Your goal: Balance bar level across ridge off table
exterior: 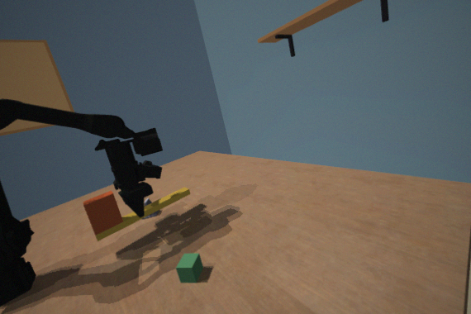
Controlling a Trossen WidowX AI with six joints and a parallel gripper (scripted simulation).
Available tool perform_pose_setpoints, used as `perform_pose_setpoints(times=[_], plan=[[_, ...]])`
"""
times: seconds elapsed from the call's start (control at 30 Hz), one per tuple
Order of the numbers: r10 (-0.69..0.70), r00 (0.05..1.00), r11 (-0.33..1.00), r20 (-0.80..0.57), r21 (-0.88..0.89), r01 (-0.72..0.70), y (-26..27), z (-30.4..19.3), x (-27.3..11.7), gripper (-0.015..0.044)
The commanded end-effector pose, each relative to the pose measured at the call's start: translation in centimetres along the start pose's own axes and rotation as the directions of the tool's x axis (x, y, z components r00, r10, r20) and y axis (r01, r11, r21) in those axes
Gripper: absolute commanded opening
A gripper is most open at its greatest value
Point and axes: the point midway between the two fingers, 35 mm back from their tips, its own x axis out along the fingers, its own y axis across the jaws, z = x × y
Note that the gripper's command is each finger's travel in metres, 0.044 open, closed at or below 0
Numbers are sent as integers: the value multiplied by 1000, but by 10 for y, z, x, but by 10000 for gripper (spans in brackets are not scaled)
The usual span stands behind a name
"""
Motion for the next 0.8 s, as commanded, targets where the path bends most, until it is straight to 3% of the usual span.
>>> perform_pose_setpoints(times=[0.0,0.53,0.77], plan=[[-6,1000,1000,15,-4,6,0,1,-17,0],[-7,1000,1000,15,-3,7,1,-3,-49,0],[-5,1000,994,16,109,4,16,12,-51,0]])
